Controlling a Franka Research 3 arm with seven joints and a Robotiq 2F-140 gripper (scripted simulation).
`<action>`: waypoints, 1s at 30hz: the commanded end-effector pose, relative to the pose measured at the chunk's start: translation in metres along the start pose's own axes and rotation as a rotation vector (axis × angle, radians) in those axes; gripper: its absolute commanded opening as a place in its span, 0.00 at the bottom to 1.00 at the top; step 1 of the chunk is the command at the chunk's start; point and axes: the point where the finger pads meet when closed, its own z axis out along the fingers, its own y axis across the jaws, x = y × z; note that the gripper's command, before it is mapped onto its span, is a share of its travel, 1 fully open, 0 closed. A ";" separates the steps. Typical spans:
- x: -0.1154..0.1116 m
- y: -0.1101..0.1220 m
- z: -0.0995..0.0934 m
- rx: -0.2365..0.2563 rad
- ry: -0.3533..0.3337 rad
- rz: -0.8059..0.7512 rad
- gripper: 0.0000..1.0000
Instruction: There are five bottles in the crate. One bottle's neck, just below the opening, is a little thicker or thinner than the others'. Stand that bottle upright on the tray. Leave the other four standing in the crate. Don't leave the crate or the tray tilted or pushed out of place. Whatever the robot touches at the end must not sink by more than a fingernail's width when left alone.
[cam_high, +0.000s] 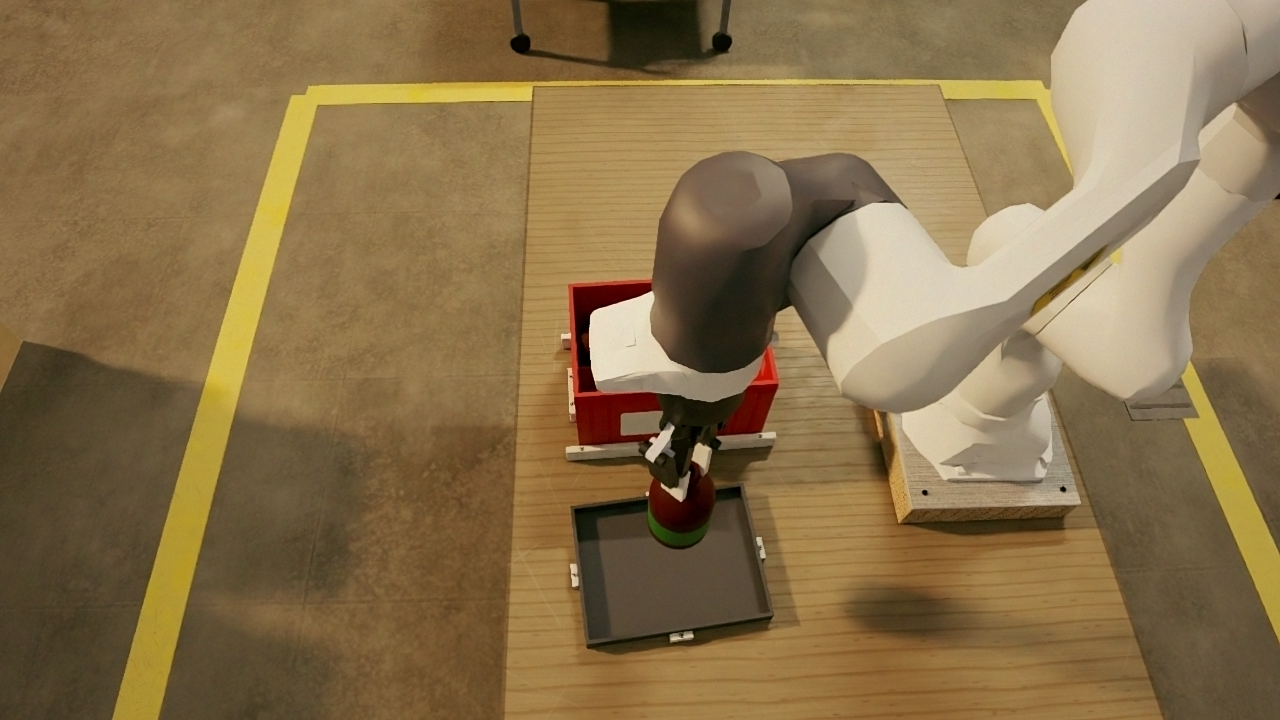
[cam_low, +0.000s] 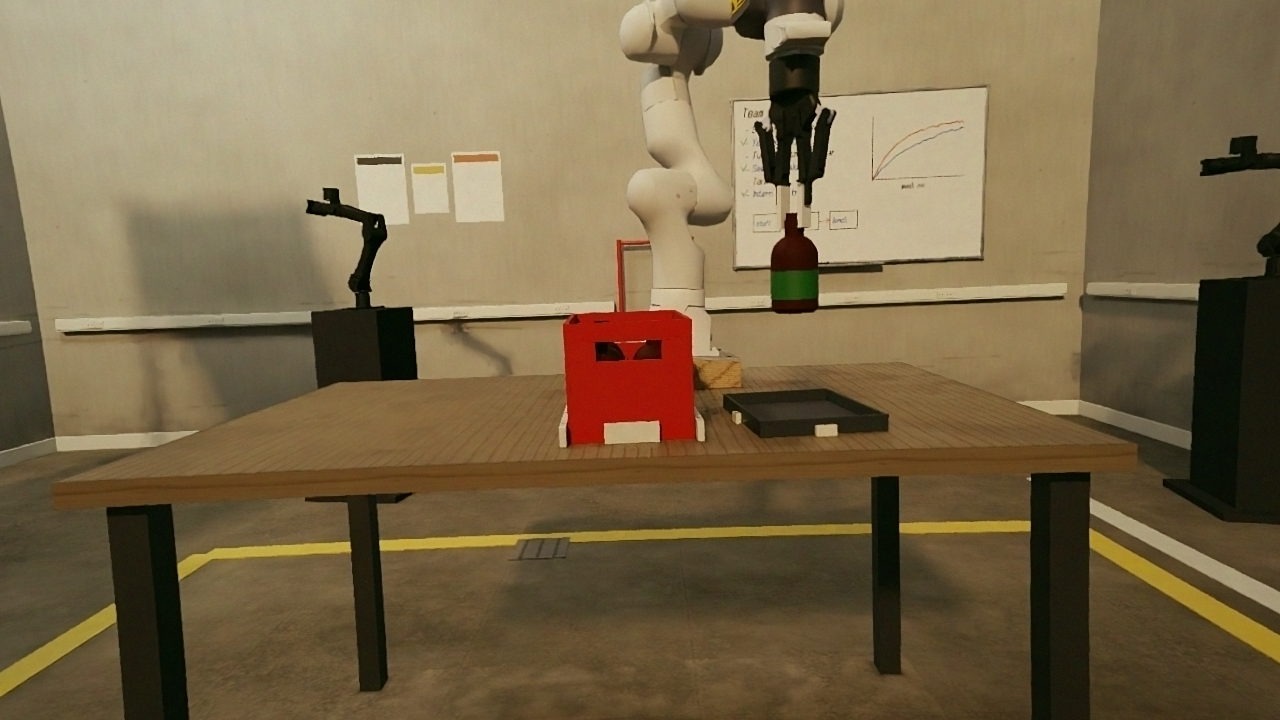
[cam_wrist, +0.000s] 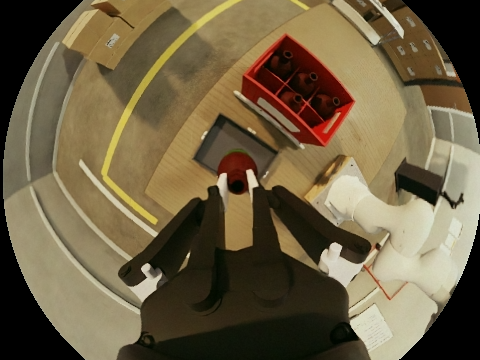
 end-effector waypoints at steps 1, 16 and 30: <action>0.000 -0.004 0.005 0.010 0.004 0.001 0.10; 0.000 -0.005 0.039 0.010 0.004 0.001 0.10; 0.000 -0.005 0.078 0.010 0.004 0.001 0.10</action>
